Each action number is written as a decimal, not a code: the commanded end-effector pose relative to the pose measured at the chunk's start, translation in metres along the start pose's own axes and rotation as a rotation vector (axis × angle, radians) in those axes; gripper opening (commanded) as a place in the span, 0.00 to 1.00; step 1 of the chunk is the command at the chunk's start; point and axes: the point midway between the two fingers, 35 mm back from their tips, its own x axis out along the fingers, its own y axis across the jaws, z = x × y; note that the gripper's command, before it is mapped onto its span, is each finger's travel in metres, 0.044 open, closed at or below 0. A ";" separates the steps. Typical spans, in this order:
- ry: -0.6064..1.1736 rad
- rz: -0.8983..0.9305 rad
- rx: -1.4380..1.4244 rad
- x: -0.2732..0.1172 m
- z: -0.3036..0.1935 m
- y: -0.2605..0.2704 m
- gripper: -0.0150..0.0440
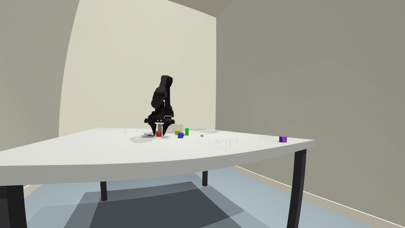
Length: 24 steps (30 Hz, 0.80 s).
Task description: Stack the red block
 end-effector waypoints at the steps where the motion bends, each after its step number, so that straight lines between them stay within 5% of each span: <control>1: 0.000 0.001 0.002 0.000 0.000 0.000 0.56; 5: 0.000 0.001 0.002 0.000 0.000 0.000 0.38; 13: 0.000 0.001 0.002 -0.001 0.000 0.000 0.25; 24: 0.000 0.005 -0.003 -0.052 0.000 0.000 0.25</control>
